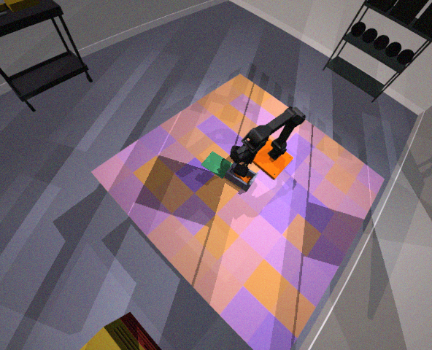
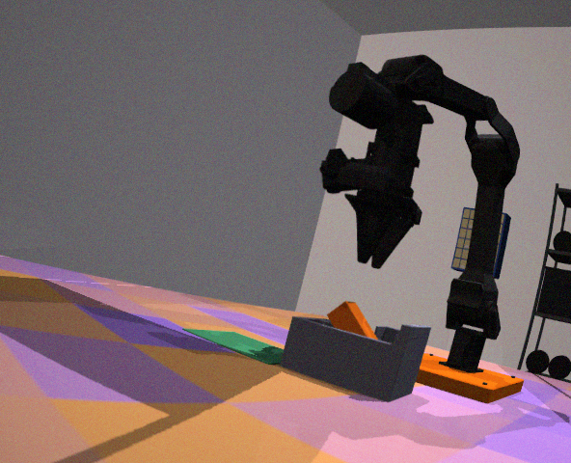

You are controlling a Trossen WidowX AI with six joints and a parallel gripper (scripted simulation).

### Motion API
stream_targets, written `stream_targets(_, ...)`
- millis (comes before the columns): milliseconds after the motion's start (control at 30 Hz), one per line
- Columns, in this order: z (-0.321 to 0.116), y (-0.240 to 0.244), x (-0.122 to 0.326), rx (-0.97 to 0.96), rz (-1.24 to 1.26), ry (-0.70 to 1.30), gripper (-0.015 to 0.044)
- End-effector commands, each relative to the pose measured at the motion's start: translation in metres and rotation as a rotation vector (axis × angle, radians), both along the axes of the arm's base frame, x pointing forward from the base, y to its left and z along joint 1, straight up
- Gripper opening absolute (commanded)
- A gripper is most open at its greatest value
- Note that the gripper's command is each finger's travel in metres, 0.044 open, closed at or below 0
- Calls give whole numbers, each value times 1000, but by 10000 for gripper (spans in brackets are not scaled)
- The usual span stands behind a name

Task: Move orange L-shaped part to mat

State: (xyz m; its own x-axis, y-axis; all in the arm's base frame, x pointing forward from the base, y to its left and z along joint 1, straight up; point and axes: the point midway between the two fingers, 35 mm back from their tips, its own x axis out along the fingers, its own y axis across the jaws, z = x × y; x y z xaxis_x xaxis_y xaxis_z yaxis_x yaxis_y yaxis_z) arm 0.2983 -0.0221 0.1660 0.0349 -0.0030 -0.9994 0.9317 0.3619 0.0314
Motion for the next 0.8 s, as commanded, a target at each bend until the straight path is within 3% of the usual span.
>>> stream_targets(0, -1, -5, 2, 4, -109, 6, 280)
stream_targets(767, -48, -5, 4, 4, -109, 6, 280)
